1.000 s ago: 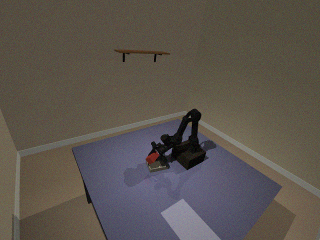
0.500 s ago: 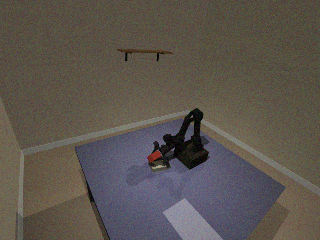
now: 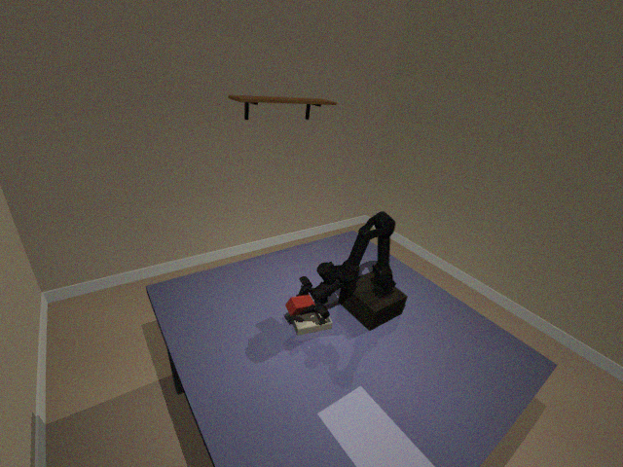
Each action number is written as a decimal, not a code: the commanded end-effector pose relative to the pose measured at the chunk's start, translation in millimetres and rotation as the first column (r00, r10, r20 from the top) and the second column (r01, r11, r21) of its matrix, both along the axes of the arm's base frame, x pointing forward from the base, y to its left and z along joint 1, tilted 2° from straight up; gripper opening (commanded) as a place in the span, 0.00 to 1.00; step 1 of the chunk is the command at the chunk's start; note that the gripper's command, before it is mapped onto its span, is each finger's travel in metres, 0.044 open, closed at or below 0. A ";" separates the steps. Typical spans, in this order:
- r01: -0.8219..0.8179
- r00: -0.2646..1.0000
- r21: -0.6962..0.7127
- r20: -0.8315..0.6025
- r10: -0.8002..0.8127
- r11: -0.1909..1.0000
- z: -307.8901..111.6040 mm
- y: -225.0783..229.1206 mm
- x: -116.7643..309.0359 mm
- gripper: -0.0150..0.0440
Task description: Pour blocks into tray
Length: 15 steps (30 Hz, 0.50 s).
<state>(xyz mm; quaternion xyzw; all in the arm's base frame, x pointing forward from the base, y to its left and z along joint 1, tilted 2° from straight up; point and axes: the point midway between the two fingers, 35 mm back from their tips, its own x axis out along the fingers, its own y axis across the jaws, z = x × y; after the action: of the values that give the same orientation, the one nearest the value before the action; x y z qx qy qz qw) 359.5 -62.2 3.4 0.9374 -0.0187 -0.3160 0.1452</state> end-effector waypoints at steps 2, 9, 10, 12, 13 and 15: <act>0.062 0.998 0.075 0.012 -0.063 0.995 -1.0 -0.8 1.0 0.25; 0.147 0.988 0.198 0.019 -0.154 0.969 -2.5 -0.6 1.7 0.25; 0.157 0.986 0.212 0.019 -0.164 0.965 -2.7 -0.6 1.8 0.25; 0.164 0.985 0.224 0.019 -0.173 0.961 -2.8 -0.5 1.9 0.25; 0.164 0.985 0.224 0.019 -0.173 0.961 -2.8 -0.5 1.9 0.25; 0.164 0.985 0.224 0.019 -0.173 0.961 -2.8 -0.5 1.9 0.25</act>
<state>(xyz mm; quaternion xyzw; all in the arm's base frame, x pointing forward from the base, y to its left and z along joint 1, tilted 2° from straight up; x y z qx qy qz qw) 360.7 -61.8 0.1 0.9481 -0.0608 -0.3116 0.0181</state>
